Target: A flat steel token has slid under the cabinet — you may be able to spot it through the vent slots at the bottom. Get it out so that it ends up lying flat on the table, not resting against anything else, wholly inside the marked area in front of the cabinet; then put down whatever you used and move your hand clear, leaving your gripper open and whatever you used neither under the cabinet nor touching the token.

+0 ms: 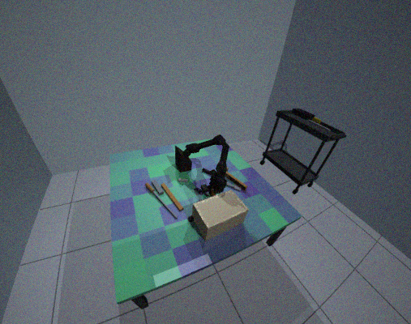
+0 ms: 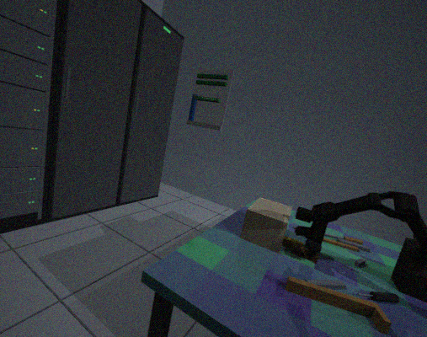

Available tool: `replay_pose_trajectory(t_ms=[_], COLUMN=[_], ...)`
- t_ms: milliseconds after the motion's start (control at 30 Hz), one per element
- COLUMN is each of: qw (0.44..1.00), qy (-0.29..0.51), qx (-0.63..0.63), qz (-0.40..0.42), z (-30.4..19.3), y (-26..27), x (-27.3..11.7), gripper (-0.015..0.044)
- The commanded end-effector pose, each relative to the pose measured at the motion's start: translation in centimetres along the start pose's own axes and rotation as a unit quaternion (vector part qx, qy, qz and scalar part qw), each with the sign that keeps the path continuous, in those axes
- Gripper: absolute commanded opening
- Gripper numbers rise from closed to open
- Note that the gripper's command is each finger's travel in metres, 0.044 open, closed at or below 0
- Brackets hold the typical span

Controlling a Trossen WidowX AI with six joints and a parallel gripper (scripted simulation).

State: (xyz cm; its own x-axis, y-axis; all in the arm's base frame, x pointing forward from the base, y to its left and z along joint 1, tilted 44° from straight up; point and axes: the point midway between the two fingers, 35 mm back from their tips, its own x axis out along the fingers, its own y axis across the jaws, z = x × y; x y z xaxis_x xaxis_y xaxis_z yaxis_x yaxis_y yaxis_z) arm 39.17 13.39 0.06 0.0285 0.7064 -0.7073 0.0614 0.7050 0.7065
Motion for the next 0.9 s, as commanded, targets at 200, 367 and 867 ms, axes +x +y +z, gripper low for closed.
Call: replay_pose_trajectory(t_ms=[200,367,867], qw=[1.000,1.000,1.000], qy=[0.000,0.000,0.000], qx=[0.001,0.001,0.001], qz=[-0.004,-0.004,-0.004], z=[0.0,0.0,-0.1], y=[-1.6,-2.3,-3.5], x=[0.1,0.1,0.1], gripper=[0.0000,0.0000,0.0000])
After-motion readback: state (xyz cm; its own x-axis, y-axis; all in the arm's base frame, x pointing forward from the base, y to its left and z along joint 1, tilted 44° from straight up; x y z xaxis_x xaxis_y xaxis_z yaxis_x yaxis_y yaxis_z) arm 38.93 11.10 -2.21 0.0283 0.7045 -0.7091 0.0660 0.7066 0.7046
